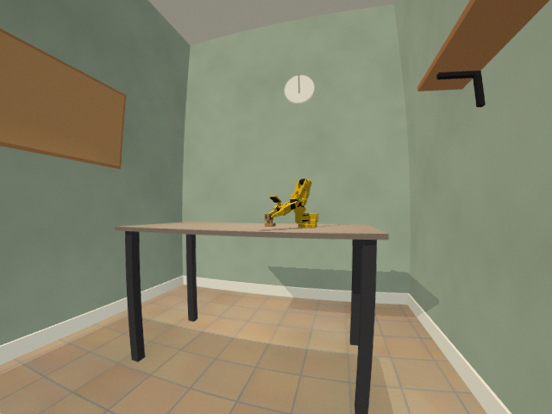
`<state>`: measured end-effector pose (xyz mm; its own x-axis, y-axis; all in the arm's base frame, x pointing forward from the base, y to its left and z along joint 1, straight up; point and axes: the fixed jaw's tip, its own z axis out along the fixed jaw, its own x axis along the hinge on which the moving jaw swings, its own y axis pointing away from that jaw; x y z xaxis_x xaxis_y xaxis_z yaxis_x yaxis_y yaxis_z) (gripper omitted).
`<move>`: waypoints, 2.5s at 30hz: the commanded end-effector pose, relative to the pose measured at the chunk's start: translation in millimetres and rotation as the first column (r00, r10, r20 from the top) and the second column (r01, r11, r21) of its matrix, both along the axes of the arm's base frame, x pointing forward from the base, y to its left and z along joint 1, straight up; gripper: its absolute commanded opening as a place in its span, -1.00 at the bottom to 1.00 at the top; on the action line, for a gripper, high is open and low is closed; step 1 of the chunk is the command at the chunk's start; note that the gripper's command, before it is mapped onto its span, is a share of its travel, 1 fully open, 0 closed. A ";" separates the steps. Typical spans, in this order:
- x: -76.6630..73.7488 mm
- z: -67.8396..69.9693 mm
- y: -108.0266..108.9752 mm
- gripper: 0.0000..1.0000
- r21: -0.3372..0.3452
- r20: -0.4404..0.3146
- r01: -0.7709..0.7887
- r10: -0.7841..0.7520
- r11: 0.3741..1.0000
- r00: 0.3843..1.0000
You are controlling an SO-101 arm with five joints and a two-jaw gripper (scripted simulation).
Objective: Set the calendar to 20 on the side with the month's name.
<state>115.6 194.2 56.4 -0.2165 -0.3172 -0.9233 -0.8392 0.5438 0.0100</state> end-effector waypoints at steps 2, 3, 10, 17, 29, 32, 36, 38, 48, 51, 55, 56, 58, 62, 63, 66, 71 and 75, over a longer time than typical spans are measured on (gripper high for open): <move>3.6 2.6 0.7 -1.00 0.023 0.026 0.008 -0.008 1.000 1.000; 3.6 2.4 0.7 -1.00 0.023 0.026 0.008 -0.008 1.000 1.000; 3.6 1.9 0.7 -1.00 0.023 0.026 0.008 -0.008 1.000 1.000; 3.7 -2.5 0.7 -1.00 0.023 0.026 0.008 -0.008 1.000 1.000; 3.7 -5.0 0.7 -1.00 0.023 0.026 0.008 -0.008 1.000 1.000; 3.7 -7.2 0.8 -1.00 0.023 0.026 0.008 -0.008 1.000 1.000; 3.7 -9.5 0.7 -1.00 0.023 0.026 0.008 -0.008 1.000 1.000; 3.6 -9.9 0.7 -1.00 0.023 0.026 0.008 -0.008 1.000 1.000; 3.7 -12.5 0.8 -1.00 0.023 0.026 0.008 -0.008 1.000 1.000; 3.7 -14.7 0.7 -1.00 0.023 0.026 0.008 -0.008 1.000 1.000; 3.6 -15.9 0.7 -1.00 0.023 0.026 0.008 -0.008 1.000 1.000; 3.6 -16.0 0.7 -1.00 0.023 0.026 0.008 -0.008 1.000 1.000; 3.6 -16.0 0.7 -1.00 0.023 0.026 0.008 -0.008 1.000 1.000; 3.7 -16.7 0.7 -1.00 0.023 0.026 0.008 -0.008 1.000 1.000; 3.7 -17.2 0.7 -1.00 0.023 0.026 0.008 -0.008 1.000 1.000; 3.7 -19.3 0.8 -1.00 0.023 0.026 0.008 -0.008 1.000 1.000; 3.6 -21.9 0.7 -1.00 0.023 0.026 0.008 -0.008 1.000 1.000; 3.6 -22.0 0.7 -1.00 0.023 0.026 0.008 -0.008 1.000 1.000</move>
